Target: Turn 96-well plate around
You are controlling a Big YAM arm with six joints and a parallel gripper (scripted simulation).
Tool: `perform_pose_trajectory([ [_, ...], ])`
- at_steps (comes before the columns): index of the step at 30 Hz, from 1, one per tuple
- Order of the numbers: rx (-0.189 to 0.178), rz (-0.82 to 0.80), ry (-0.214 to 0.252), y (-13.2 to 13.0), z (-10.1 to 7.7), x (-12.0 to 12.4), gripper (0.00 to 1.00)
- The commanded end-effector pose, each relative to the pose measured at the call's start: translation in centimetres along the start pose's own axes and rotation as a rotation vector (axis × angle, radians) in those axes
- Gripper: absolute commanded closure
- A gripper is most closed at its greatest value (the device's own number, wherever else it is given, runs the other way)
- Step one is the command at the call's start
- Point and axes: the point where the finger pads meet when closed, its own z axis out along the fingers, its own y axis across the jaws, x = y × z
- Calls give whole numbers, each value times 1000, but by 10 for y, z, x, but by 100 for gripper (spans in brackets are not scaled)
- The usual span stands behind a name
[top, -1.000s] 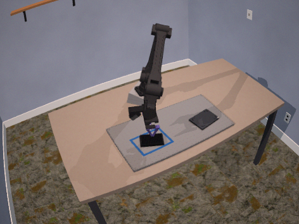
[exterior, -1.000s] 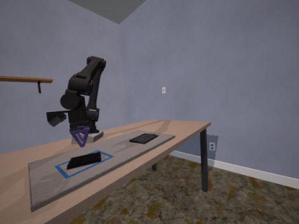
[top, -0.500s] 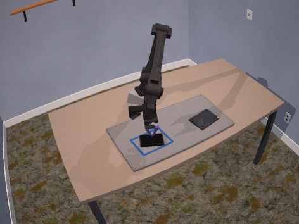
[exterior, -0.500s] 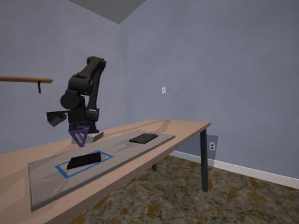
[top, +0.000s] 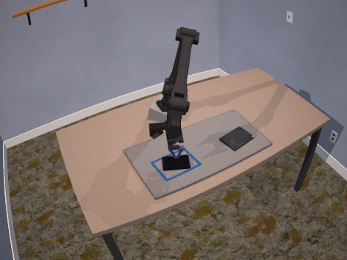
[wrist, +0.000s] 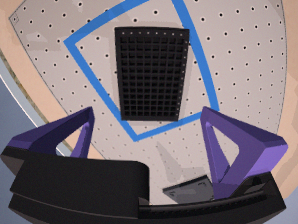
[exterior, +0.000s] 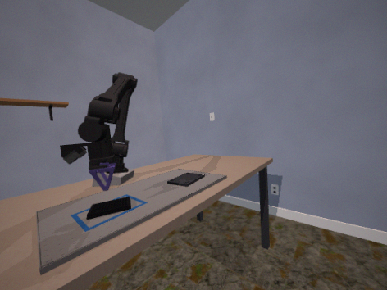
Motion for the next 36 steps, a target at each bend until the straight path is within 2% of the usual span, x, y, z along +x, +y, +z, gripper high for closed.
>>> perform_pose_trajectory([
  [1,-34,8,-5,13,-13,0,0],
  [6,-34,8,-5,13,-13,0,0],
  [7,8,27,2,-1,2,-1,0],
  [8,-2,19,1,2,6,1,0],
  [12,0,13,2,2,10,3,0],
  [13,-52,12,-5,26,-5,0,0],
  [14,-50,12,-5,25,-3,0,0],
  [16,-9,14,0,5,14,2,0],
  [17,0,13,2,2,18,3,0],
  [21,-15,17,-1,9,20,1,0],
  [25,0,13,1,2,32,3,0],
  [26,-12,10,-1,8,30,4,0],
  [29,-16,10,-1,10,30,4,0],
  [30,-29,28,-5,7,26,-4,0],
  [31,-11,30,-3,2,34,-4,0],
  [36,-1,13,0,2,46,3,0],
])
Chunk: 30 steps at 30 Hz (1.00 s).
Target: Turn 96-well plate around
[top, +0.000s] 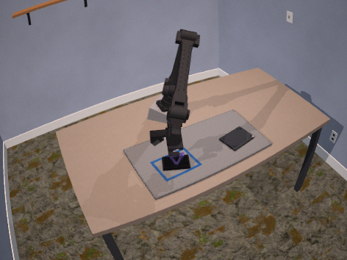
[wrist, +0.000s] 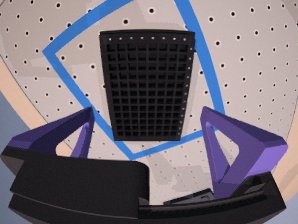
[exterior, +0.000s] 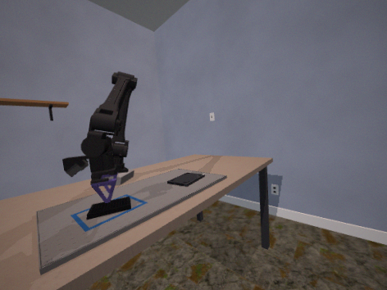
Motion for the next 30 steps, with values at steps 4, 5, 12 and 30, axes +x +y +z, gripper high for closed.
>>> perform_pose_trajectory([
  [4,-15,9,-5,6,11,-1,0],
  [5,-12,8,-5,5,14,-1,0],
  [12,-25,12,-7,7,17,-2,0],
  [30,-57,2,-8,21,27,0,0],
])
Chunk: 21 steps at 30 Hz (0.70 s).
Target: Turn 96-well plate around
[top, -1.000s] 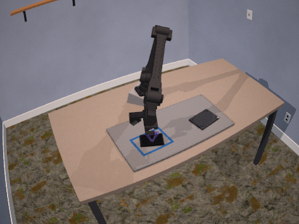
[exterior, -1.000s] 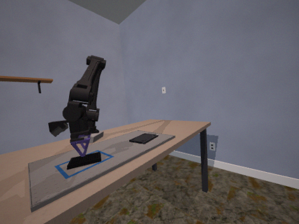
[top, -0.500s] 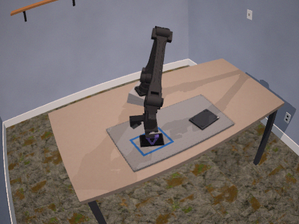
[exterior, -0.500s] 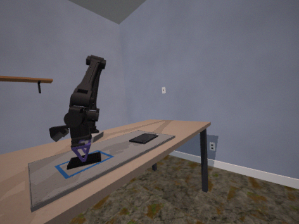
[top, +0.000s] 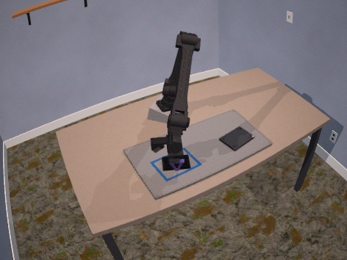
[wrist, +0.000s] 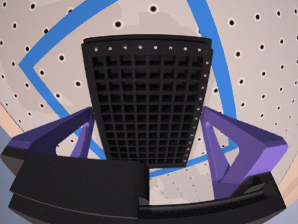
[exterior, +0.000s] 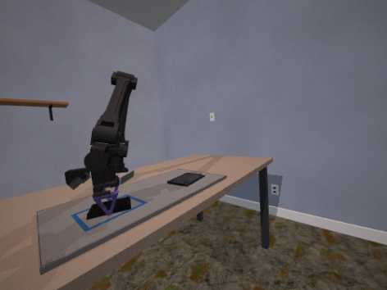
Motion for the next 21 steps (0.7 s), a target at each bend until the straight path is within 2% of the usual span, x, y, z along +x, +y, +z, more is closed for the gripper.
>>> perform_pose_trajectory([
  [1,-60,1,-9,20,-13,0,0],
  [2,-43,-5,-7,16,-11,0,0],
  [10,-43,-5,-7,16,-11,0,0],
  [11,-43,-5,-7,16,-11,0,100],
  [21,-43,-5,-7,16,-11,0,100],
])
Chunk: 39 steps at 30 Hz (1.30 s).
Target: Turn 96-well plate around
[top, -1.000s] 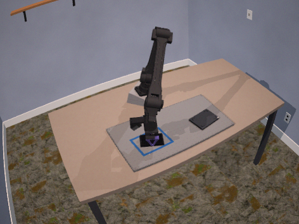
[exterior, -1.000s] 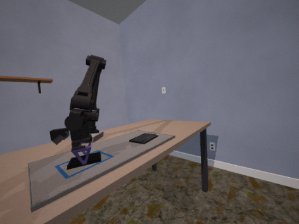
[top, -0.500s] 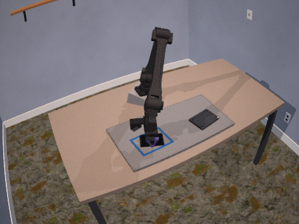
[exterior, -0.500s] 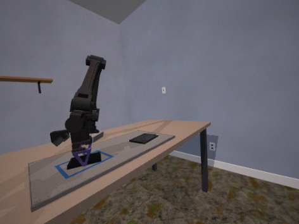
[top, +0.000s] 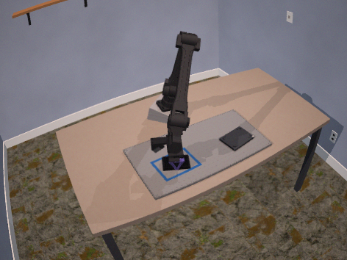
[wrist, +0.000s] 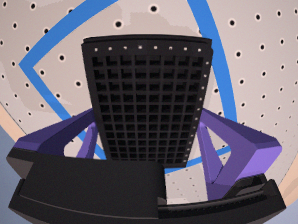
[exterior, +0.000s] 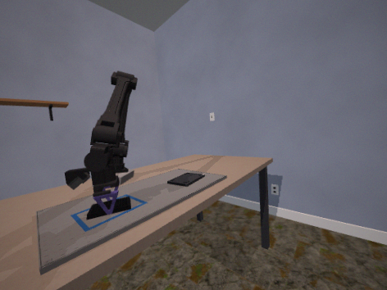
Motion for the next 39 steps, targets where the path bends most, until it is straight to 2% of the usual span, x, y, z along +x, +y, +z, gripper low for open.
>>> perform_pose_trajectory([
  [1,-42,-5,-7,16,-11,0,100],
  [24,-42,-5,-7,16,-11,0,100],
  [25,-76,-3,-11,25,-23,-1,100],
  [35,-64,-16,-10,23,-38,0,100],
  [39,-75,-10,-12,27,-49,-4,100],
])
